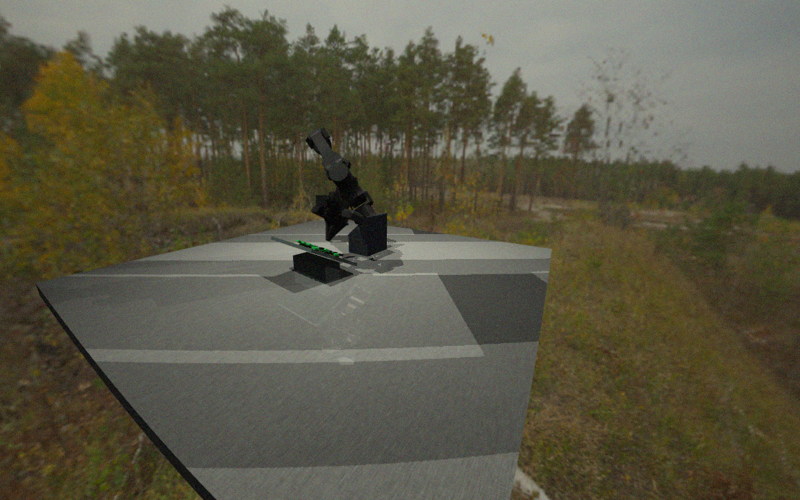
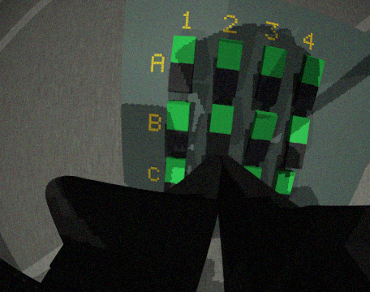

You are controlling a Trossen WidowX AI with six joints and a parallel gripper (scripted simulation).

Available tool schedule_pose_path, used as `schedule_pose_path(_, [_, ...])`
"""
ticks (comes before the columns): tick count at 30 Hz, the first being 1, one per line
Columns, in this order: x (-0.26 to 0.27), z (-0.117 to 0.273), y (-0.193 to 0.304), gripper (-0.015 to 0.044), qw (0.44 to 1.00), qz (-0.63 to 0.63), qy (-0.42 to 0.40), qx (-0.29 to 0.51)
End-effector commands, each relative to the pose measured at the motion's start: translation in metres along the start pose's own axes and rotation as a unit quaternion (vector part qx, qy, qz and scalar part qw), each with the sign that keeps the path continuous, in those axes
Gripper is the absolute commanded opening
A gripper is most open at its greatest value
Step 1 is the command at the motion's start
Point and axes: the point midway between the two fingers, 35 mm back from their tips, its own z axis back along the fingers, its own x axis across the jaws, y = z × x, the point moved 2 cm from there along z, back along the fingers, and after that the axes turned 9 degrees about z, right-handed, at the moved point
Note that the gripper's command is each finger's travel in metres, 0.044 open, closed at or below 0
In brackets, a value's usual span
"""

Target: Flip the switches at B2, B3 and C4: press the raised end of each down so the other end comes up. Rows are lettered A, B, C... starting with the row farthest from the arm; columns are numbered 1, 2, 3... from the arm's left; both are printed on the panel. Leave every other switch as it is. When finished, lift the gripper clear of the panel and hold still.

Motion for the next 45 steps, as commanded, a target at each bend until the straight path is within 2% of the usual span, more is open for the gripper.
schedule_pose_path(1, [-0.001,-0.010,0.003,0.0000,1.000,0.004,0.005,0.004])
schedule_pose_path(14, [-0.001,-0.024,0.003,0.0000,1.000,0.004,0.005,0.004])
schedule_pose_path(45, [-0.001,-0.024,0.003,0.0000,1.000,0.004,0.005,0.004])
